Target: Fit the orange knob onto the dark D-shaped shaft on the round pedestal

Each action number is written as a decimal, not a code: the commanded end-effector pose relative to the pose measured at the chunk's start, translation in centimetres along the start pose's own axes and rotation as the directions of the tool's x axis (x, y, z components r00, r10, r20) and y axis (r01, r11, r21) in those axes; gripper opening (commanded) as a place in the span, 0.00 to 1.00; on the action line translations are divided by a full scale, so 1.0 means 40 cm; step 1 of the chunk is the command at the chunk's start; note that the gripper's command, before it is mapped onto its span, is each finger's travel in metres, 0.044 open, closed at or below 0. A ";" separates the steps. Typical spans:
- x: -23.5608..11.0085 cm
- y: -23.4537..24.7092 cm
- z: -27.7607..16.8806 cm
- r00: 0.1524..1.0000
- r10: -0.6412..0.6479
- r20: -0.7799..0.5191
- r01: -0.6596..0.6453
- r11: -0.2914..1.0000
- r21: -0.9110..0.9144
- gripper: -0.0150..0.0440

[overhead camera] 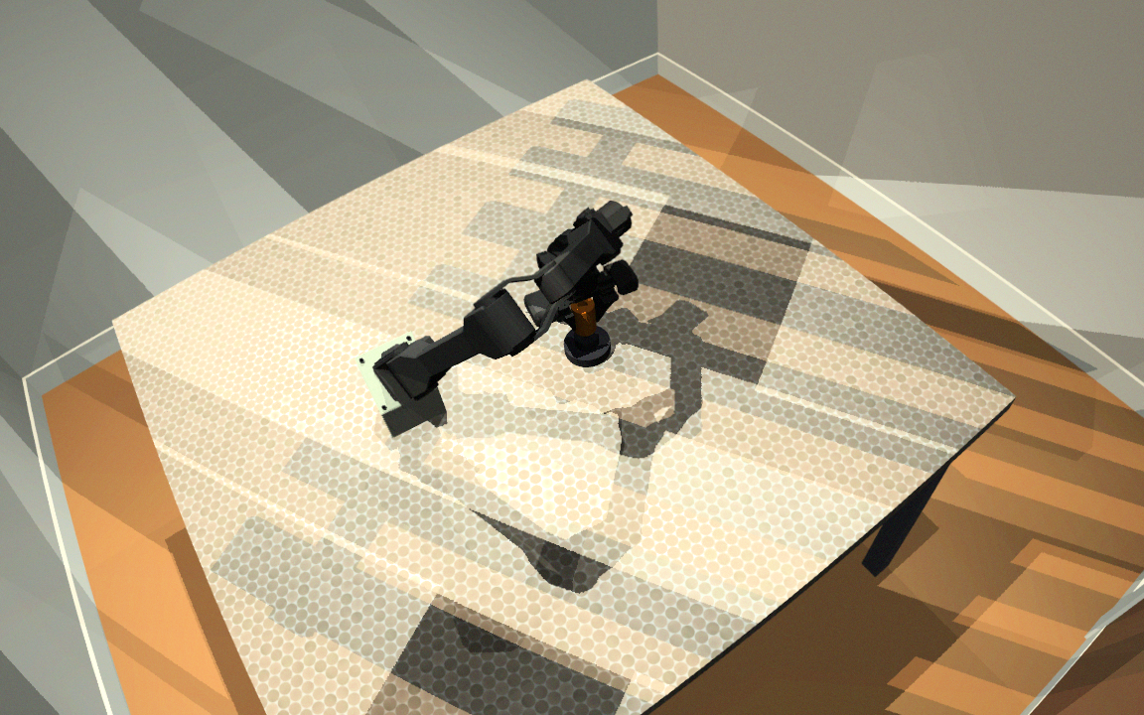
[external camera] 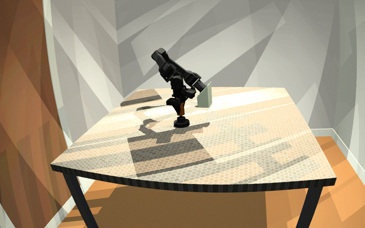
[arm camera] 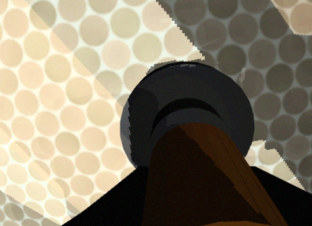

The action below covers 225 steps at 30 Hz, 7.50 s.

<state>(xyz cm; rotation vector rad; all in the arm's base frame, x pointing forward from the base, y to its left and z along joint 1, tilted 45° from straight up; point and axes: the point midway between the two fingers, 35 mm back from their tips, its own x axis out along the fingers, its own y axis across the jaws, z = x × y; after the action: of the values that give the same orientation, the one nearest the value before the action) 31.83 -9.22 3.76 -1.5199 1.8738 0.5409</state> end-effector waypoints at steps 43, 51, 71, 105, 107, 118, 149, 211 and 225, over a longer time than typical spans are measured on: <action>-0.011 -0.005 0.002 1.000 -0.002 0.001 0.003 0.913 -0.409 0.25; -0.007 -0.002 0.000 1.000 -0.002 0.001 0.003 0.912 -0.409 0.25; 0.000 0.001 0.002 1.000 -0.002 0.001 0.003 0.912 -0.409 0.25; -0.011 0.002 0.002 1.000 -0.002 0.001 0.003 0.807 -0.590 0.25; -0.012 0.002 0.002 1.000 -0.002 0.001 0.003 0.792 -0.610 0.25; -0.007 -0.001 0.003 1.000 -0.002 0.001 0.002 0.667 -0.745 0.25; -0.009 -0.003 0.004 1.000 -0.002 0.001 0.002 0.498 -0.867 0.25; -0.008 0.006 0.006 1.000 -0.002 0.001 0.001 0.102 -0.995 0.25; -0.011 -0.007 0.002 1.000 -0.002 0.001 0.001 0.102 -0.995 0.25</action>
<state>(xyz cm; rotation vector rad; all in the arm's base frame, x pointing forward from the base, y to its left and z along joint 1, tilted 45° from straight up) 31.87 -8.96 3.79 -2.2544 1.3673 2.1983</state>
